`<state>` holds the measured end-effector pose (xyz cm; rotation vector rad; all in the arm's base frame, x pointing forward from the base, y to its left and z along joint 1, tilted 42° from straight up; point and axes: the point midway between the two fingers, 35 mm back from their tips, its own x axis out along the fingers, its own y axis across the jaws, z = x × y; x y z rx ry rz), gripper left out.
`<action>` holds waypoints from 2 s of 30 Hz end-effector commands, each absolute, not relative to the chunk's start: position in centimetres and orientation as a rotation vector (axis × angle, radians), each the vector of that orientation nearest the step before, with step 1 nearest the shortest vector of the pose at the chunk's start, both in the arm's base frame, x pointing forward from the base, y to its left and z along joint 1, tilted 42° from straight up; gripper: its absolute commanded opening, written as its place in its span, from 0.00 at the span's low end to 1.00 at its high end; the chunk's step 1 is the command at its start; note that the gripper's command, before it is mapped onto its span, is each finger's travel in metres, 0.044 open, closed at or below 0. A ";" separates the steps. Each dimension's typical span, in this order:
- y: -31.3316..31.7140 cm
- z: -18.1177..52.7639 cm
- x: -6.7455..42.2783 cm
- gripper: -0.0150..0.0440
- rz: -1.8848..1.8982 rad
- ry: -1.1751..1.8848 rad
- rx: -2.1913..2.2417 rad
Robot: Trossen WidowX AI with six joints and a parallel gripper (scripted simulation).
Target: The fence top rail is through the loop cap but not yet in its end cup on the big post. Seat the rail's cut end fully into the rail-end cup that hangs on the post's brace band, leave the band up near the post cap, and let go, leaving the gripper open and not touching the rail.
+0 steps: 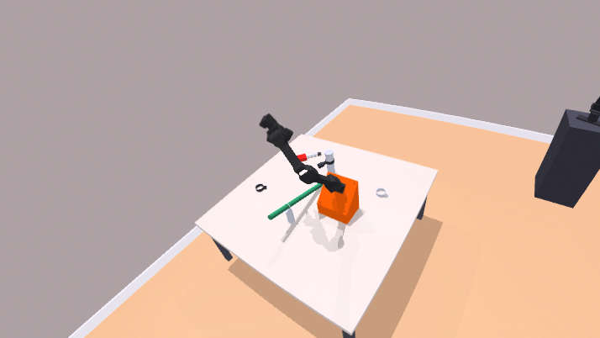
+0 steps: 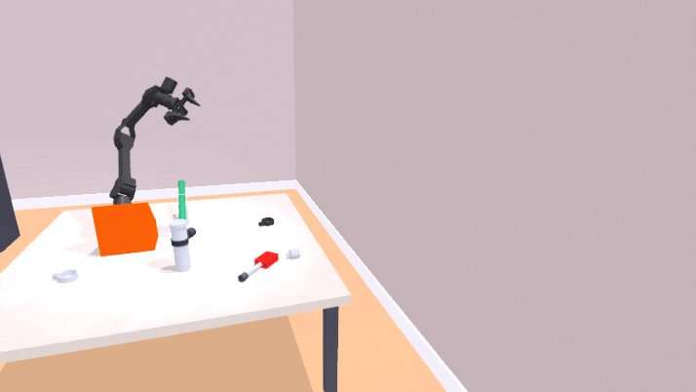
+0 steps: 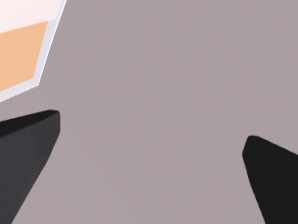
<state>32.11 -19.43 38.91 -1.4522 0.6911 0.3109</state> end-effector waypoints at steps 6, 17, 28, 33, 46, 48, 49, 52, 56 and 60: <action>-19.2 32.2 32.7 1.00 0.363 0.721 -1.108; -15.2 16.5 29.9 1.00 0.403 0.858 -0.211; -7.1 5.6 23.0 1.00 0.330 1.029 0.669; -6.9 5.5 22.8 1.00 0.328 1.032 0.683; -14.5 -2.9 25.7 1.00 0.682 0.852 -0.239; -15.9 -4.9 26.0 1.00 0.752 0.808 -0.423; -16.4 -5.7 26.1 1.00 0.781 0.789 -0.499; -16.8 -6.4 26.2 1.00 0.805 0.773 -0.559; -16.8 -6.4 26.2 1.00 0.805 0.773 -0.559; -16.8 -6.4 26.2 1.00 0.805 0.773 -0.559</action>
